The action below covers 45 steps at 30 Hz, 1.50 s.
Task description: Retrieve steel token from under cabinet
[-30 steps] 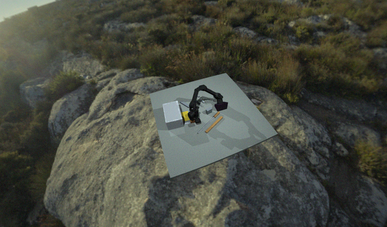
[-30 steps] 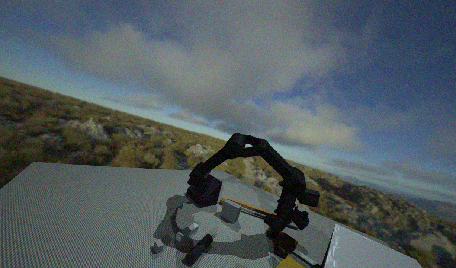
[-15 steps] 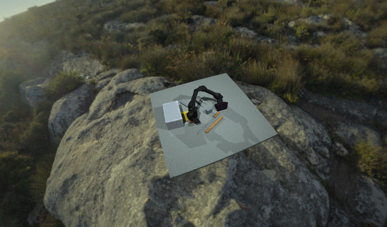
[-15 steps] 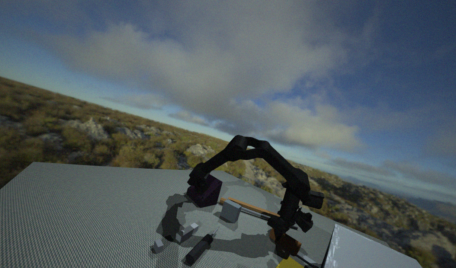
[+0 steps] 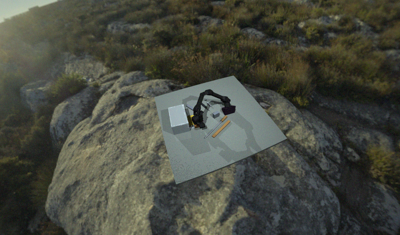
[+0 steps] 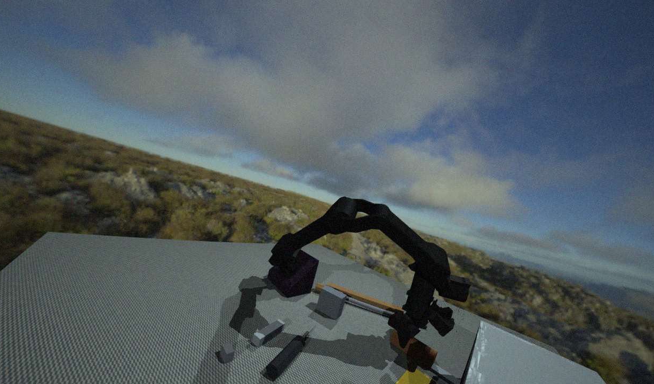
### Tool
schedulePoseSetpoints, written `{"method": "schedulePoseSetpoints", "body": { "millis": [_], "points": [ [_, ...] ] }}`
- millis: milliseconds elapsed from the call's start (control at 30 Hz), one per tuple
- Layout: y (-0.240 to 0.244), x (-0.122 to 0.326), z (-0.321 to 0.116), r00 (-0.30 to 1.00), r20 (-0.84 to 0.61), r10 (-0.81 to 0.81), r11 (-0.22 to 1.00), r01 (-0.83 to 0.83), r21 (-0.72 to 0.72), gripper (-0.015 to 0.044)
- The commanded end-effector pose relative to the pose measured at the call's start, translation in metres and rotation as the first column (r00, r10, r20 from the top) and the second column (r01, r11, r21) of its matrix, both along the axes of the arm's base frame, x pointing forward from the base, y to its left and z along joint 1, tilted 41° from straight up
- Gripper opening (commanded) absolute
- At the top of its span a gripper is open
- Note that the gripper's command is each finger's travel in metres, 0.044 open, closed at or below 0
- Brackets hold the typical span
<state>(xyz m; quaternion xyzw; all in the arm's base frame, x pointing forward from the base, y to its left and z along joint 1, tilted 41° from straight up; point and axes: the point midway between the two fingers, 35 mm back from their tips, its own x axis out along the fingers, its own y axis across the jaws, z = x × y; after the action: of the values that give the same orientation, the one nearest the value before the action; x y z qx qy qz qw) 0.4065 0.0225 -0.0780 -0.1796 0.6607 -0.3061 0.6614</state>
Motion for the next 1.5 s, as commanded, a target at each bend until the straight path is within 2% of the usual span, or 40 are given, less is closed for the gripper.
{"method": "schedulePoseSetpoints", "body": {
  "millis": [0,1467],
  "points": [
    [-0.001,0.005,0.0,1.0,0.002,0.001,1.0,-0.001,0.002,0.0],
    [-0.02,-0.005,0.013,1.0,0.001,0.001,1.0,-0.001,0.001,0.0]
  ]
}}
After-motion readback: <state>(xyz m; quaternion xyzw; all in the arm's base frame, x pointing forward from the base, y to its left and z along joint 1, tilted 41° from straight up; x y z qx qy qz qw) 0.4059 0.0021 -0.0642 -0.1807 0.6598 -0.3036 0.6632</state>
